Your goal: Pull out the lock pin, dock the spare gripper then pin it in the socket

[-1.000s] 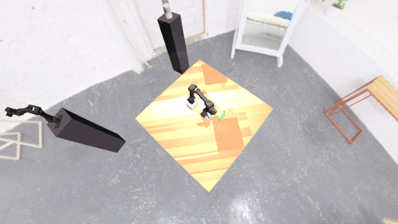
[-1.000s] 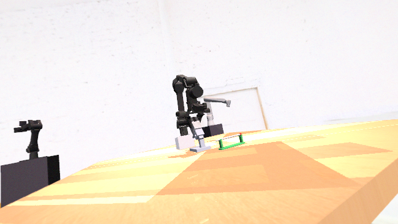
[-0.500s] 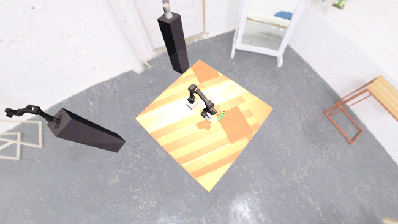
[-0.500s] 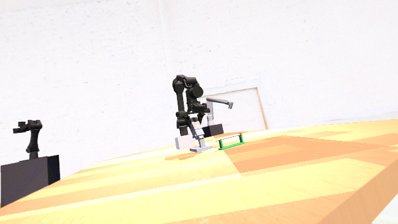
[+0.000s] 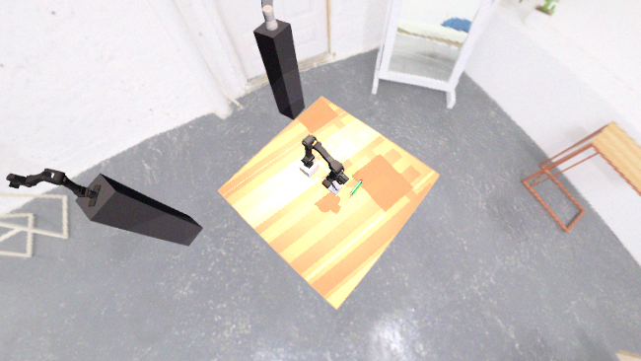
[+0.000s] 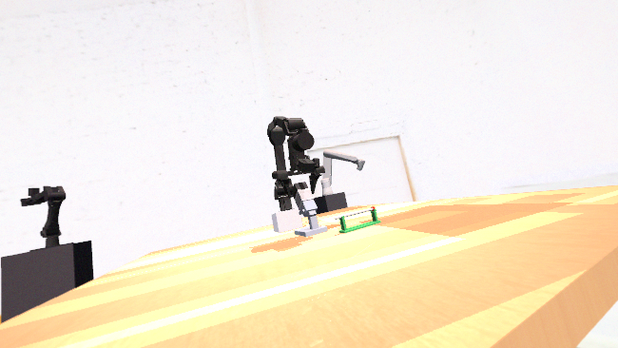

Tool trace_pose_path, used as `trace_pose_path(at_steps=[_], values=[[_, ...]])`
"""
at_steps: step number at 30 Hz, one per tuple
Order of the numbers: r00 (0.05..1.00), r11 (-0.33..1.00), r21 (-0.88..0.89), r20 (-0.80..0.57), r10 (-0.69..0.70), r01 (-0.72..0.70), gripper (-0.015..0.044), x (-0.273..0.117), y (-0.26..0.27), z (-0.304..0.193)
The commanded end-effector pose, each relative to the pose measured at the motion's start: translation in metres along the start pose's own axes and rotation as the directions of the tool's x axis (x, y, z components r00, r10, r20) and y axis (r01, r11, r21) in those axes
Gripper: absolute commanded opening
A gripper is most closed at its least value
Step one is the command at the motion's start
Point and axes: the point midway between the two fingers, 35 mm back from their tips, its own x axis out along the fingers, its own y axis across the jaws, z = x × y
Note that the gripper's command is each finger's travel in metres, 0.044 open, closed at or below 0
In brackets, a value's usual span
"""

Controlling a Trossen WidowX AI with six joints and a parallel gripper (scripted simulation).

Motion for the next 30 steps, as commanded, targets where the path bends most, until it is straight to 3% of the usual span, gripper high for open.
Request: trace_pose_path(at_steps=[1,30], values=[[1.0,1.0,0.0,0.001,0.0,0.0,0.044,-0.007,0.0,-0.007],[0.999,1.0,0.009,-0.051,0.005,-0.005,0.044,-0.043,0.001,-0.053]])
